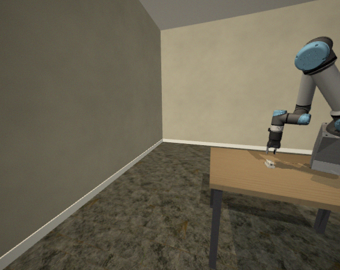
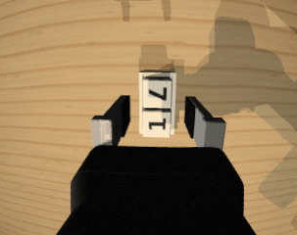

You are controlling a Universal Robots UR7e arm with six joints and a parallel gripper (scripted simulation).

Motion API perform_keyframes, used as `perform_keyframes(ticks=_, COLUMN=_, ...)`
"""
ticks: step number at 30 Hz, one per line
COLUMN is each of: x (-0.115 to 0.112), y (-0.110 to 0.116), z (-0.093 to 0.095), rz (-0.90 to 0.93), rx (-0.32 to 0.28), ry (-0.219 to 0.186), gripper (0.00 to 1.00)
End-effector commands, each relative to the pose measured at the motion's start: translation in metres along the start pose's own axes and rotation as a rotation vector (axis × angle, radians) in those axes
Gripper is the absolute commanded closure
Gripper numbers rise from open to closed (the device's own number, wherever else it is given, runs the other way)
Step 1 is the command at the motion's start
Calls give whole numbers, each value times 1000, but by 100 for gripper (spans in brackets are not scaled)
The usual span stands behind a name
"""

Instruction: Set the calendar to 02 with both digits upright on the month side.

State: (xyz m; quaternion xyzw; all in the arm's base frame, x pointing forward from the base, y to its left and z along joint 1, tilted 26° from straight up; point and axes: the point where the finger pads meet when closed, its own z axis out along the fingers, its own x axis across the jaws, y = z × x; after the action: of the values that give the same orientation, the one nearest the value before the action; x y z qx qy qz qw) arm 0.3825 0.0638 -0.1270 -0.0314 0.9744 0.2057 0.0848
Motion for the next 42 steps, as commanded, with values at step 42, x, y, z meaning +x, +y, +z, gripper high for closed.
perform_keyframes(ticks=42, x=0, y=-1, z=47, rz=0, rx=0, ry=-1, gripper=10)
